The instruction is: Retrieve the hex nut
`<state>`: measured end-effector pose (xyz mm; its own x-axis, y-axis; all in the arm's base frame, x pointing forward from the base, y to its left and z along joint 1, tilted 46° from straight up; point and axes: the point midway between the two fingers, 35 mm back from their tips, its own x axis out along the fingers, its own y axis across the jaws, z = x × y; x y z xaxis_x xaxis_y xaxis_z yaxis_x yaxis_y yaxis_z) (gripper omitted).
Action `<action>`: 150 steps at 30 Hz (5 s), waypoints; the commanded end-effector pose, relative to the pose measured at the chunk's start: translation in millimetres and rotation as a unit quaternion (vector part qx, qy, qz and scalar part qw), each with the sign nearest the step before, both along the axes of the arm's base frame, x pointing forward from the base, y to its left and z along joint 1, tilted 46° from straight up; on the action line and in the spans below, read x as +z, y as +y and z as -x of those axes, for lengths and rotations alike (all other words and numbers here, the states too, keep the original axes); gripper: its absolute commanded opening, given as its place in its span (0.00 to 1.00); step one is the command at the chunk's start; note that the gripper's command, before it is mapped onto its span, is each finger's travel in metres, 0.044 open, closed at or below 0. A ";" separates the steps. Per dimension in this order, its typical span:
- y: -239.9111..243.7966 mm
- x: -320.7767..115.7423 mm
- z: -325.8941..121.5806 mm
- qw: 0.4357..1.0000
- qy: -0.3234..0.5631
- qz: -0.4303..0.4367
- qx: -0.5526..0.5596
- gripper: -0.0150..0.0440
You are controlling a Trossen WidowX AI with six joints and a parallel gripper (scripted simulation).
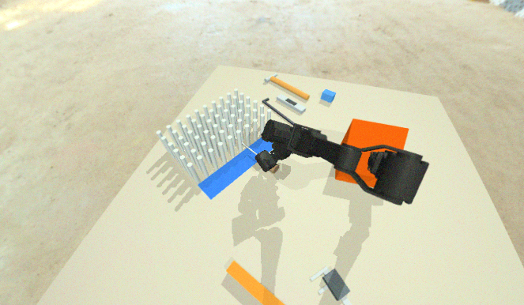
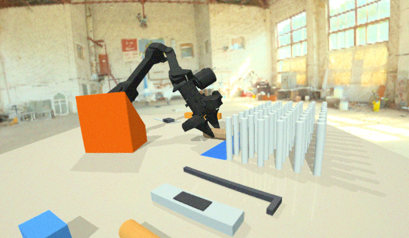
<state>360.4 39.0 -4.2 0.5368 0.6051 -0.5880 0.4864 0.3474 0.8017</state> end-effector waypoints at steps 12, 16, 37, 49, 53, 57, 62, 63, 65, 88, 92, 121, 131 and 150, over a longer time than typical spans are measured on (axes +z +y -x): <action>4.6 4.6 10.9 1.000 0.002 -0.003 -0.001 0.25; 5.6 5.5 13.0 1.000 0.002 -0.003 -0.001 0.25; 10.7 9.9 23.8 1.000 0.002 -0.003 -0.001 0.25; 13.5 12.3 29.8 1.000 0.003 -0.003 -0.001 0.25; 14.5 13.1 31.8 1.000 0.003 -0.003 -0.001 0.25; 15.4 13.9 33.7 1.000 0.003 -0.003 -0.001 0.25; 16.5 14.9 36.0 1.000 0.003 -0.003 0.000 0.25; 16.7 15.1 36.5 1.000 0.003 -0.003 0.000 0.25; 17.1 15.5 37.4 1.000 0.003 -0.003 0.000 0.25; 22.1 19.8 48.2 1.000 0.003 -0.003 0.000 0.25; 22.9 20.5 50.0 1.000 0.004 -0.003 0.000 0.25; 28.8 25.7 62.4 1.000 0.004 -0.004 0.000 0.25; 30.7 27.4 66.5 1.000 0.004 -0.004 0.000 0.25; 34.3 30.6 74.0 1.000 0.004 -0.004 0.001 0.25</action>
